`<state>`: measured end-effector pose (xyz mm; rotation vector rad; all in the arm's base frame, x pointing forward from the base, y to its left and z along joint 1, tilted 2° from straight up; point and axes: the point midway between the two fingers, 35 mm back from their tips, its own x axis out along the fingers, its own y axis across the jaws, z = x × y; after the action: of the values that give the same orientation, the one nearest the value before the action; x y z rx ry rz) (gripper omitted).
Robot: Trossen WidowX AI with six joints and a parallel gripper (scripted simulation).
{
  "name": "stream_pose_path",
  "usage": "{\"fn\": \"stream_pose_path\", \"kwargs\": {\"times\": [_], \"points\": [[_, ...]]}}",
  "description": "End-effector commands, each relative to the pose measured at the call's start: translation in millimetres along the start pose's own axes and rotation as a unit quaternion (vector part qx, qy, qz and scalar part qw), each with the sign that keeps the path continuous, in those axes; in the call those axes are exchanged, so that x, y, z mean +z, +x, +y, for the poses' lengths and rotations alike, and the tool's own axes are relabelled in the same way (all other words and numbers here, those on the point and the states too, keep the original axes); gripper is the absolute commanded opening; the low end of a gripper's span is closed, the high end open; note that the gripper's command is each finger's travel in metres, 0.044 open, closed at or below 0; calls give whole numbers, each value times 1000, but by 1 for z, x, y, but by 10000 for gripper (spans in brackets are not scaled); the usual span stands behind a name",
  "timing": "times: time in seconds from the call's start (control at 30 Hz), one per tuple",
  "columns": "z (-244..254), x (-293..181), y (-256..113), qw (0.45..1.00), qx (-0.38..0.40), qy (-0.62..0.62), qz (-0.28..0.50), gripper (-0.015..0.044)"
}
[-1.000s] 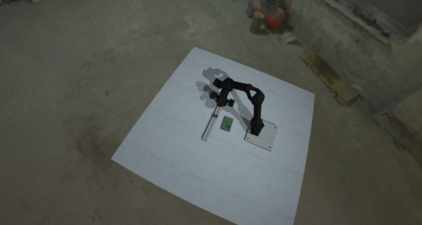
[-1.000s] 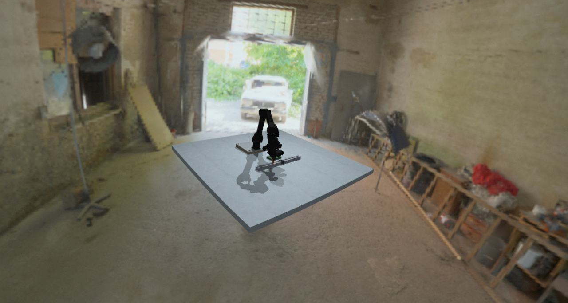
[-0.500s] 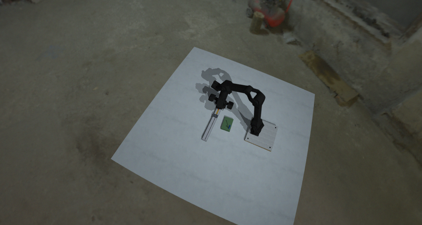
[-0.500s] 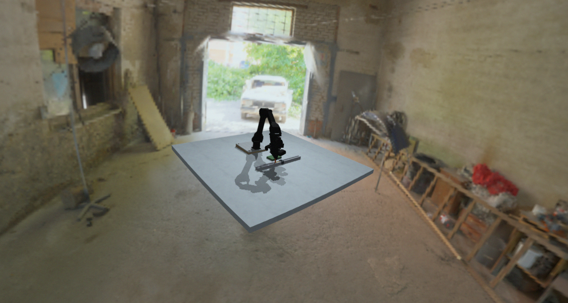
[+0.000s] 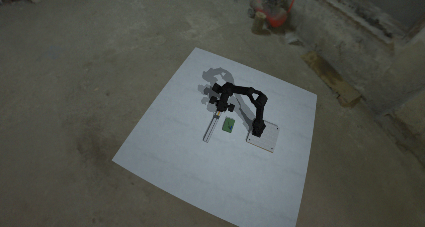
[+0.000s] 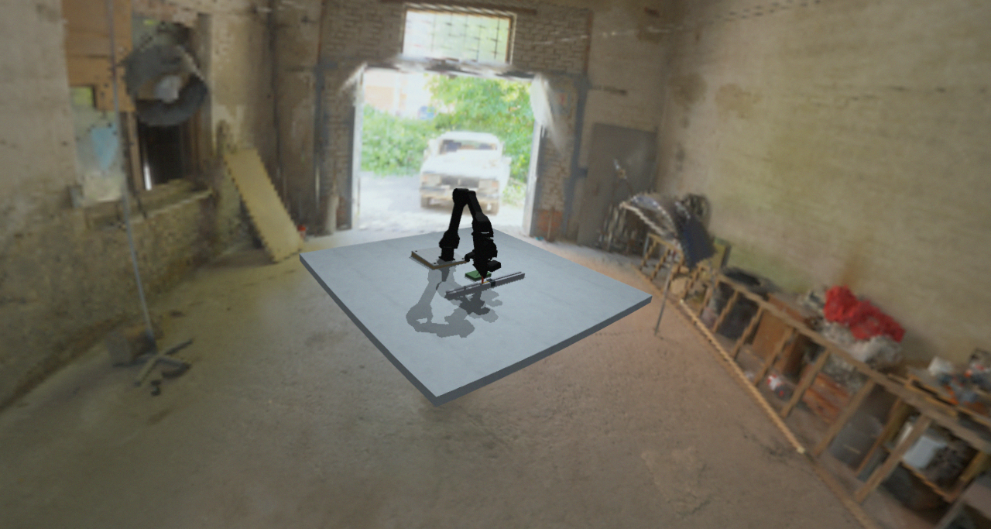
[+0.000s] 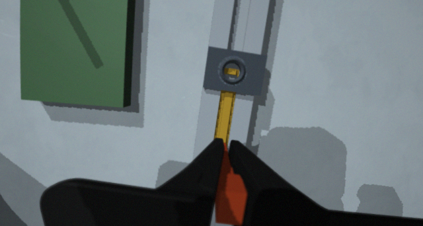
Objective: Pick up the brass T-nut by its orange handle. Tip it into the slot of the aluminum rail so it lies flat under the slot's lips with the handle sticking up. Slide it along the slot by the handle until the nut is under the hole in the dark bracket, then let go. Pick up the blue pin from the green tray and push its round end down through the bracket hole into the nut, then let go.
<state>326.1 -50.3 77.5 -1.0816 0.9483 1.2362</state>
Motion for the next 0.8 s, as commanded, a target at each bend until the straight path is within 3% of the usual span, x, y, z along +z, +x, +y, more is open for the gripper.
{"fn": "stream_pose_path", "kwargs": {"times": [0.0,0.77], "points": [[1,3,1,1000,1,2,-2,-150],[1,5,2,1000,1,2,-2,-150]]}}
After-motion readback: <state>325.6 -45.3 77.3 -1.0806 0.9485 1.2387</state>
